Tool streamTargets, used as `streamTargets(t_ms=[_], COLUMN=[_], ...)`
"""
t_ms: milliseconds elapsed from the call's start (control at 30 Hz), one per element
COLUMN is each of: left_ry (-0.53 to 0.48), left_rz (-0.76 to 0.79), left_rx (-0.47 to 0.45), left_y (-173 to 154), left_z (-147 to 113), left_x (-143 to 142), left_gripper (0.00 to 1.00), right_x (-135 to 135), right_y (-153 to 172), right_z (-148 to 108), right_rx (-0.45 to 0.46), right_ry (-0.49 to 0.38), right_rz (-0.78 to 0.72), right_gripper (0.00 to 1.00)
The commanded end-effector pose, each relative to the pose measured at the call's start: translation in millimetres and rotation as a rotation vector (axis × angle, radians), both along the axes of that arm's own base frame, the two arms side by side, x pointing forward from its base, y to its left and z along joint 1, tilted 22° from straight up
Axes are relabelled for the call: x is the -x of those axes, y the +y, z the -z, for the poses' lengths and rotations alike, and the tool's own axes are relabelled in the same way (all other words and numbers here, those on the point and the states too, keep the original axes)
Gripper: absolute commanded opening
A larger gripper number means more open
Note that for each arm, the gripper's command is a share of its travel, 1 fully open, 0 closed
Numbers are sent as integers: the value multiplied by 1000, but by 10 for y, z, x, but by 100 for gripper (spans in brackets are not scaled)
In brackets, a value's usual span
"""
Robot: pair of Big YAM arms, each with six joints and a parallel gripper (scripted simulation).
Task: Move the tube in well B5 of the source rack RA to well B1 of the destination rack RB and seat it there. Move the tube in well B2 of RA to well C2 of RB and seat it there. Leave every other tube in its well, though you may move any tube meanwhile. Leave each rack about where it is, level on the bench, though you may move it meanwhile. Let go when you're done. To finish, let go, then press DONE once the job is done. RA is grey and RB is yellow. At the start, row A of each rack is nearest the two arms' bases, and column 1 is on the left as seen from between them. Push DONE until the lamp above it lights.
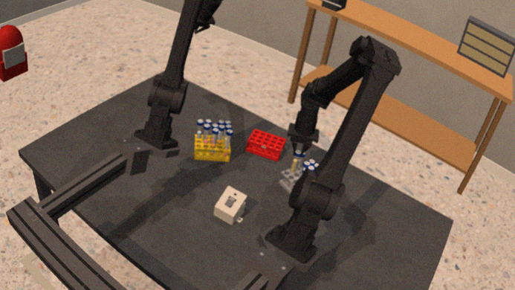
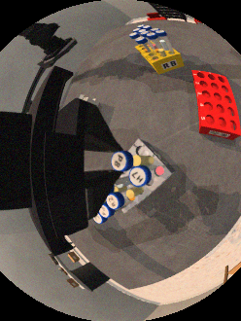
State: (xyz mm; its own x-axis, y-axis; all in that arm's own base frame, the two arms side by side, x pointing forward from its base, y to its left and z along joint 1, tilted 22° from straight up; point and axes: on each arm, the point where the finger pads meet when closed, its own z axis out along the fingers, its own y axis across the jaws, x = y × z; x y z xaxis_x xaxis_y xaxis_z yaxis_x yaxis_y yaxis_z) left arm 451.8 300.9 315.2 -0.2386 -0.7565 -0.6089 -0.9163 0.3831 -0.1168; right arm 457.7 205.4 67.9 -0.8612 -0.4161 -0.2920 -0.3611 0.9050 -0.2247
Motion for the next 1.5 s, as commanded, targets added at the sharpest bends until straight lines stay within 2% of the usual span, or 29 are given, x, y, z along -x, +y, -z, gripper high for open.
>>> streamTargets(t_ms=[0, 300, 333, 500, 767, 867, 900, 1167, 1200, 1467], left_ry=[-35, -35, -35, -35, -35, -35, -35, -35, -35, -35], left_rz=[-1, -1, -1, -1, -1, -1, -1, -1, -1, -1], left_rx=[-19, -19, -19, -19, -19, -19, -19, -19, -19, -19], left_y=[26, 26, 26, 26, 26, 26, 26, 26, 26, 26], left_z=[-196, -196, -196, -196, -196, -196, -196, -196, -196, -196], left_x=[-41, -41, -41, -41, -41, -41, -41, -41, -41, -41], left_gripper=[30, 30, 30, 30, 30, 30, 30, 30, 30, 30], right_x=[-231, -226, -225, -140, -82, -83, -126, -134, -134, -134], right_y=[87, 75, 68, 9, -35, -34, 9, 48, 48, 48], right_z=[-119, -69, -136, 62, 163, 160, 11, -3, -3, -3], right_rx=[-26, -23, -30, -11, -4, -4, -21, -20, -20, -20], right_ry=[-44, -41, -53, -19, -5, -7, -35, -33, -33, -33], right_rz=[-4, -4, -3, -2, -2, -3, -4, -3, -3, -3], right_gripper=[0, 0, 0, 0, 0, 0, 0, 0, 24, 24])
